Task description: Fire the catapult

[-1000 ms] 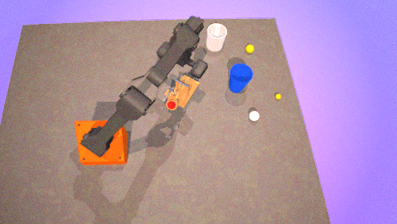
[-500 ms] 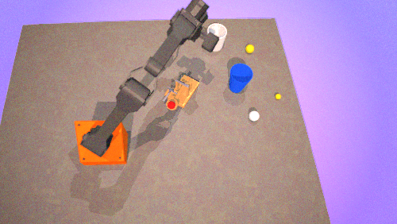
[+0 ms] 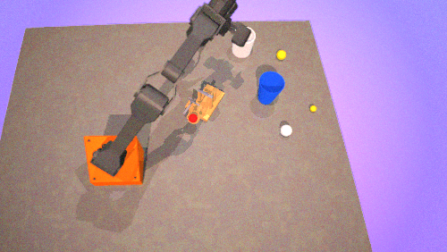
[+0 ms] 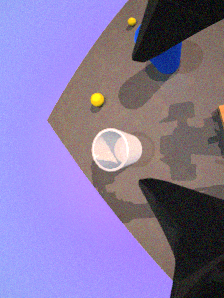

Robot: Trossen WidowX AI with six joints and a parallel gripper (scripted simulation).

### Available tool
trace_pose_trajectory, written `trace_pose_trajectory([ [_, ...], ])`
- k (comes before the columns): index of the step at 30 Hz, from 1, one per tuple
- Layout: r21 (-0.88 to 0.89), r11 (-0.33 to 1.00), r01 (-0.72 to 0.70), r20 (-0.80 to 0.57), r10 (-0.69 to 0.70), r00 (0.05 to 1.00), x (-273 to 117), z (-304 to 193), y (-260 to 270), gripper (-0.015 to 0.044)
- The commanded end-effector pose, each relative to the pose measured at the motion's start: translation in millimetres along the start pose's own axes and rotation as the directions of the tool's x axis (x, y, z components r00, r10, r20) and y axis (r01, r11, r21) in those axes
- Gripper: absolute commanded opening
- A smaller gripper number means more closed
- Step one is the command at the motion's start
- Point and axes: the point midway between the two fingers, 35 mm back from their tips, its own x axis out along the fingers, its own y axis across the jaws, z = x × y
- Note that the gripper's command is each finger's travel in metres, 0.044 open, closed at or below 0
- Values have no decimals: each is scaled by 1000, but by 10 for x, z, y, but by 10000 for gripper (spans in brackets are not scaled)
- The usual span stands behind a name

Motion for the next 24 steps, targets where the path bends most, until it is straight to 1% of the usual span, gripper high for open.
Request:
trace_pose_trajectory([
  [1, -7, 1000, -5, -3, 5, 1000, 44, -20, 32, 440],
  [9, -7, 1000, -5, -3, 5, 1000, 44, -20, 32, 440],
  [24, -7, 1000, -5, -3, 5, 1000, 44, -20, 32, 46],
])
